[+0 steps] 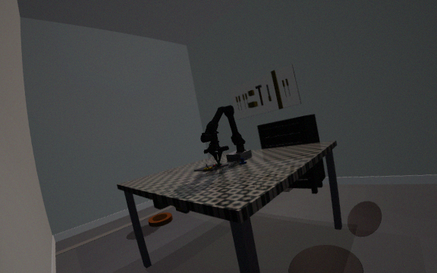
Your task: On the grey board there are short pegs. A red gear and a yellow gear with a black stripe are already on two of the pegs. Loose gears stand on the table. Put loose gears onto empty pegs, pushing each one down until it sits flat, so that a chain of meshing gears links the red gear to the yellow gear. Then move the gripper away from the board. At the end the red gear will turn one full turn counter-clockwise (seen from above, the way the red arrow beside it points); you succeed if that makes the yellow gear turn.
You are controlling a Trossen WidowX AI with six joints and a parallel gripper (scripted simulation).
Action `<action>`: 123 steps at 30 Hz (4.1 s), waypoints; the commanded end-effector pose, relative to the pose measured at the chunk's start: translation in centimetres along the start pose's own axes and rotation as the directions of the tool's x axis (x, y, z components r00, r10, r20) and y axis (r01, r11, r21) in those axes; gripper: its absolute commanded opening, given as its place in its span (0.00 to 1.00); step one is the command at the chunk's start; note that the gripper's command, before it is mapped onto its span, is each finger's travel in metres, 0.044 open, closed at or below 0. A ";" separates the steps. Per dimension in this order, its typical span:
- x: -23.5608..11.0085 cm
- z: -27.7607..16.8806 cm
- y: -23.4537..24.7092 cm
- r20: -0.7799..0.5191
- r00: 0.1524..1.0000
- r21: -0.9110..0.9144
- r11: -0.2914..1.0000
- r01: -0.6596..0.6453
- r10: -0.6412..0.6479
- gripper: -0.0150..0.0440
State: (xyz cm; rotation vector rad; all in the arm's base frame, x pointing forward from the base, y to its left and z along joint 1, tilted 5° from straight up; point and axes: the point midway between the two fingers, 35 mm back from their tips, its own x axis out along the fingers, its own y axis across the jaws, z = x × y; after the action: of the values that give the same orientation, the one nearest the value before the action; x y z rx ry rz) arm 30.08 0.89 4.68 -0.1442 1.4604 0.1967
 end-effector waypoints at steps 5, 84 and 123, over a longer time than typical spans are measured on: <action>0.2 0.0 0.1 0.001 1.000 -0.190 0.982 -0.002 0.002 0.25; -2.7 -5.2 16.9 -0.004 1.000 -0.214 0.977 -0.021 0.021 1.00; 1.5 -5.3 17.0 -0.004 1.000 -0.214 0.977 -0.021 0.020 0.78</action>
State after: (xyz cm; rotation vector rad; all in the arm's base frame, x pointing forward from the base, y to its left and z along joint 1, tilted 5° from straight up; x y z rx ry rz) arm 21.39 16.42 3.09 -0.3054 1.4407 0.3775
